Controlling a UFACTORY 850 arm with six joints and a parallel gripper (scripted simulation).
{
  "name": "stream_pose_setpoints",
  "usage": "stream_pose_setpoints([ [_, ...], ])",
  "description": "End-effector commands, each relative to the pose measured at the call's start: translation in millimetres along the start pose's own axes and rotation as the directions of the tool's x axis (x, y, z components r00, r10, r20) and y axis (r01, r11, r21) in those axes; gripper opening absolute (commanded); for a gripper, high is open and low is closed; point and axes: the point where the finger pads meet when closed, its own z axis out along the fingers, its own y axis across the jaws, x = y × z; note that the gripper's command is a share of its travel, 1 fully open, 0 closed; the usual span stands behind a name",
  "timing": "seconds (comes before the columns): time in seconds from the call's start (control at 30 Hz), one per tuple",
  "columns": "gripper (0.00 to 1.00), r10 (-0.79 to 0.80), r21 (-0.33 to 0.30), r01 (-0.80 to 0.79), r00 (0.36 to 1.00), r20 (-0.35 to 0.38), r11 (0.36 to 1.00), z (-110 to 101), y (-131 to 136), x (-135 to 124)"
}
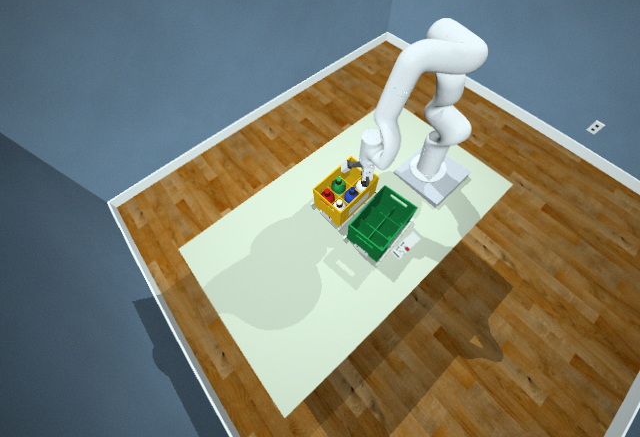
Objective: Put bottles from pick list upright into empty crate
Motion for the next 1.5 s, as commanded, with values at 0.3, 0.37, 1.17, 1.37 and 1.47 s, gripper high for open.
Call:
stream_pose_setpoints([
  [0.3, 0.65, 0.000, 0.001, 0.000, 1.000, -0.002, 1.000, 6.1, -0.4, 0.9],
  [0.37, 0.65, 0.000, 0.001, 0.000, 1.000, -0.002, 1.000, 6.0, -0.4, 1.0],
  [1.17, 0.00, 0.000, 0.001, 0.000, 1.000, -0.002, 1.000, 2.8, -0.4, 0.9],
  [1.37, 0.00, 0.000, 0.001, 0.000, 1.000, -0.002, 1.000, 2.8, -0.4, 0.9],
  [1.47, 0.00, 0.000, 0.001, 0.000, 1.000, -0.002, 1.000, 2.8, -0.4, 0.9],
])
